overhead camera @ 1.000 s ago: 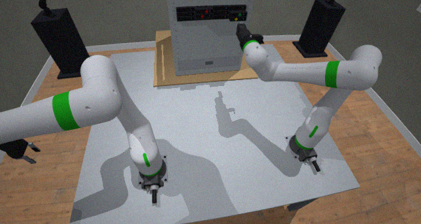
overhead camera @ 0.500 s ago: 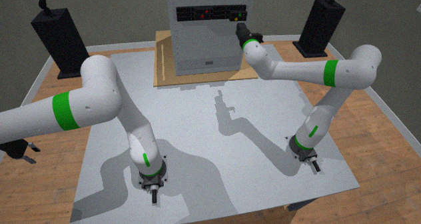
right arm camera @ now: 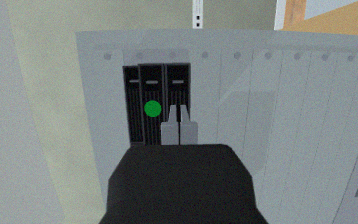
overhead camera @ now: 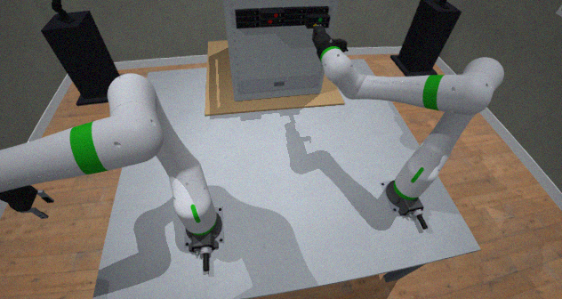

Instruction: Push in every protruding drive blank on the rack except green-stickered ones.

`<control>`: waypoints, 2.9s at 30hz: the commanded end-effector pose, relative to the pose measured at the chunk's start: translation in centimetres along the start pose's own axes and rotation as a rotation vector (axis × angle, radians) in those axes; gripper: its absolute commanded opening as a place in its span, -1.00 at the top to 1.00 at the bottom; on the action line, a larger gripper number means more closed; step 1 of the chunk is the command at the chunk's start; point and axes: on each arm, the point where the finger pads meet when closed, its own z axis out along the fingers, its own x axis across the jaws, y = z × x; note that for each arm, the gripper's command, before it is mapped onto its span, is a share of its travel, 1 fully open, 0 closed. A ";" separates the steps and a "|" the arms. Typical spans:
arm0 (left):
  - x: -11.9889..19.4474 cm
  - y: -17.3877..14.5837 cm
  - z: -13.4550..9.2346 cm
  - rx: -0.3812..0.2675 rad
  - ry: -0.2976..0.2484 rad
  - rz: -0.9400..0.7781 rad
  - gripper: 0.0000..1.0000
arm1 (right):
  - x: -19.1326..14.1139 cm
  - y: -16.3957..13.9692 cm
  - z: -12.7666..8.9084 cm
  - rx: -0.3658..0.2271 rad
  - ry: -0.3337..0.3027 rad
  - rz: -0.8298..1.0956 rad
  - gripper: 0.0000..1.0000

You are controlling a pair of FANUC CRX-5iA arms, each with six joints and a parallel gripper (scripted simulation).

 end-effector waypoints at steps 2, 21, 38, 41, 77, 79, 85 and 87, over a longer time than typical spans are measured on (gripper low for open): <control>0.0 0.0 -0.1 -0.002 0.000 0.000 -1.00 | -0.1 0.0 0.0 0.000 -0.002 0.001 1.00; 0.0 0.0 -0.1 -0.002 0.000 0.000 -1.00 | -0.1 0.0 0.0 0.000 -0.002 0.001 1.00; 0.0 0.0 -0.1 -0.002 0.000 0.000 -1.00 | -0.1 0.0 0.9 0.000 -0.002 0.001 1.00; 0.0 0.0 -0.1 -0.002 0.000 0.000 -1.00 | -0.1 0.0 1.0 0.000 -0.002 0.001 1.00; 0.0 0.0 -0.1 -0.002 0.000 0.000 -1.00 | -0.1 0.0 2.9 0.000 -0.002 0.001 1.00; 0.0 0.0 -0.1 -0.002 0.000 0.000 -1.00 | -0.1 0.0 3.0 0.000 -0.002 0.001 1.00; 0.0 0.0 -0.1 -0.002 0.000 0.000 -1.00 | -0.1 0.0 3.0 0.000 -0.002 0.001 1.00; 0.0 0.0 -0.1 -0.002 0.000 0.000 -1.00 | -0.1 0.0 3.0 0.000 -0.002 0.001 1.00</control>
